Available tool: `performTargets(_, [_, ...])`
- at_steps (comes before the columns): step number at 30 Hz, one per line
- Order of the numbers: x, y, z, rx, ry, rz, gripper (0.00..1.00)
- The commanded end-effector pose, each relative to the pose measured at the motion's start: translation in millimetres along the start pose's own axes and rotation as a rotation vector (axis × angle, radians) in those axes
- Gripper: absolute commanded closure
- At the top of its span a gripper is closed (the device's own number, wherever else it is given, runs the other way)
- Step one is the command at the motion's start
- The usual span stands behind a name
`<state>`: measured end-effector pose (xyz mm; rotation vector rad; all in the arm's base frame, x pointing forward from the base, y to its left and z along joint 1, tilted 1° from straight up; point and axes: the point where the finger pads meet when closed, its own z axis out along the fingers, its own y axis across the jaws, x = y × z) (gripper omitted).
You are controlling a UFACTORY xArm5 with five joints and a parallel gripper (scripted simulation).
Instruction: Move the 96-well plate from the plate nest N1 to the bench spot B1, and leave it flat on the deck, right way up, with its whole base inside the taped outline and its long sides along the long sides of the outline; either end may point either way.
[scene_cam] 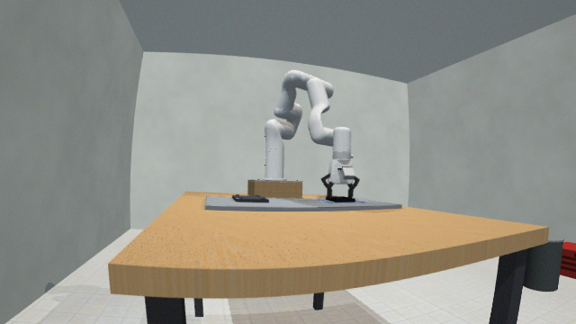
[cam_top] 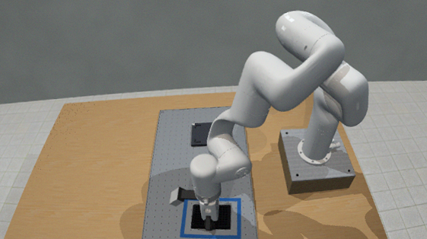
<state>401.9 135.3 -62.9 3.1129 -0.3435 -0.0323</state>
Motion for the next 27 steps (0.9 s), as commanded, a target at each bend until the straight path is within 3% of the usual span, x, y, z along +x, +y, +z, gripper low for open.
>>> performTargets(1, [1.2, -0.7, -1.0, 0.002, 0.003, 0.000, 0.00])
performTargets(27, [1.2, -0.7, -6.4, 0.002, 0.003, 0.000, 0.00])
